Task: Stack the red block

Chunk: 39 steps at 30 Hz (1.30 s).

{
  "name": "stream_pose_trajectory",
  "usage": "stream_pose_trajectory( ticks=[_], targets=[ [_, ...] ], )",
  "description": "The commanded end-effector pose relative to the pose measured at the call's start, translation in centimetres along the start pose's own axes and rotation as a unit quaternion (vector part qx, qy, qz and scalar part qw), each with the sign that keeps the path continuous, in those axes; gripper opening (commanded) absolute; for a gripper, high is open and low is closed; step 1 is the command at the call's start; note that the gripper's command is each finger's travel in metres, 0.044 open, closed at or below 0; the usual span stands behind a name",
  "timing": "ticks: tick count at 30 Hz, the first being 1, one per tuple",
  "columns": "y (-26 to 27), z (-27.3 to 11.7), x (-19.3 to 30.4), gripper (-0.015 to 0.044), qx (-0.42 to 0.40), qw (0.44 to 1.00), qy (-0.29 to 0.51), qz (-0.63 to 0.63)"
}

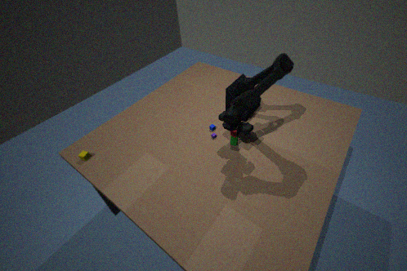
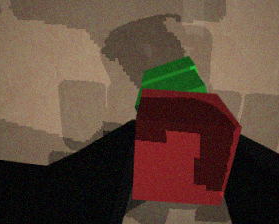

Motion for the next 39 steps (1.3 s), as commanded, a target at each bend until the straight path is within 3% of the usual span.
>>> stream_pose_trajectory(
  ticks=[1,12,29,39],
  targets=[
    [-0.09,0.16,0.08,0.0,0.002,1.0,0.001,0.004],
    [-0.11,-0.53,0.05,0.0,0.003,1.0,0.001,0.004],
    [-0.08,-0.04,0.1,0.044,0.002,1.0,0.003,0.005],
    [-0.08,-0.04,0.1,0.044,0.002,1.0,0.003,0.005]
  ],
)
Point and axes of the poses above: the point midway between the two fingers, 35 mm back from their tips, its own z axis out along the fingers, its own y axis across the jaws, x = y × z, the point moved 10 cm from there along -z, back along the fingers, and after that the axes turned 6 degrees about z, right-handed, at the moved point
